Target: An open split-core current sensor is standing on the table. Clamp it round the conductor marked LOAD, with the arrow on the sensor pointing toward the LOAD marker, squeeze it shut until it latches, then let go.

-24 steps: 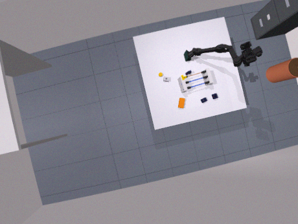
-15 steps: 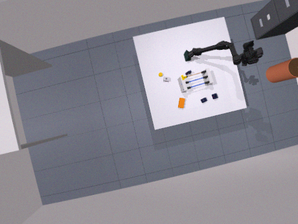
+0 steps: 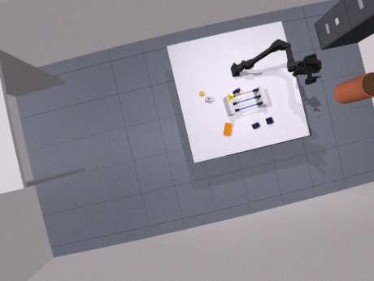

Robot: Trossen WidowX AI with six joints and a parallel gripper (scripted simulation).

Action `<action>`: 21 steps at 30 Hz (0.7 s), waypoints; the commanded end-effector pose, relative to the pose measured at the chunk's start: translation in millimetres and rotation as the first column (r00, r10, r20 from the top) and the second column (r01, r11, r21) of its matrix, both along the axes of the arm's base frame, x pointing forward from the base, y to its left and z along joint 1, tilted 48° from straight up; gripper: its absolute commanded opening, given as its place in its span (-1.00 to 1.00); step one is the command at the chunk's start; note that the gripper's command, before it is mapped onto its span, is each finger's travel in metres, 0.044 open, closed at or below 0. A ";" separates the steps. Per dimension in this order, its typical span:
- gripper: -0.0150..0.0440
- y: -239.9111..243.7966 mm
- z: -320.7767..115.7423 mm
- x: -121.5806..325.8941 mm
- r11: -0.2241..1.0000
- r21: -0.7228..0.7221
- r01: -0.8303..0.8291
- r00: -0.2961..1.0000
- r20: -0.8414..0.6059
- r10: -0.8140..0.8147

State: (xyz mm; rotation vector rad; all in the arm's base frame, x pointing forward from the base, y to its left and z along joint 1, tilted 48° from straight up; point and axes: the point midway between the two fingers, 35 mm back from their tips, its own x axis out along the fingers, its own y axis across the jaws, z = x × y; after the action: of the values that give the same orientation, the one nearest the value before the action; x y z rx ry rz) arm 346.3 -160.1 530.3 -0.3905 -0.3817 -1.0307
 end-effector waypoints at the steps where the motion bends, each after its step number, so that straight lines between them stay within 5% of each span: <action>1: 1.00 25.3 -21.9 3.4 0.983 0.009 -0.182 0.982 -0.040 0.182; 12: 1.00 120.6 -143.0 -10.1 0.676 0.268 -0.687 0.669 -0.129 0.732; 17: 1.00 158.7 -205.0 -29.6 0.467 0.439 -0.768 0.475 -0.100 0.875; 21: 1.00 160.1 -207.4 -30.6 0.458 0.445 -0.769 0.467 -0.098 0.879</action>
State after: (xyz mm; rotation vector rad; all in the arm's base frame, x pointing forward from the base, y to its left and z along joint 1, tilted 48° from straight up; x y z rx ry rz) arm 318.9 -3.4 323.7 -0.0175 -0.0500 -0.0206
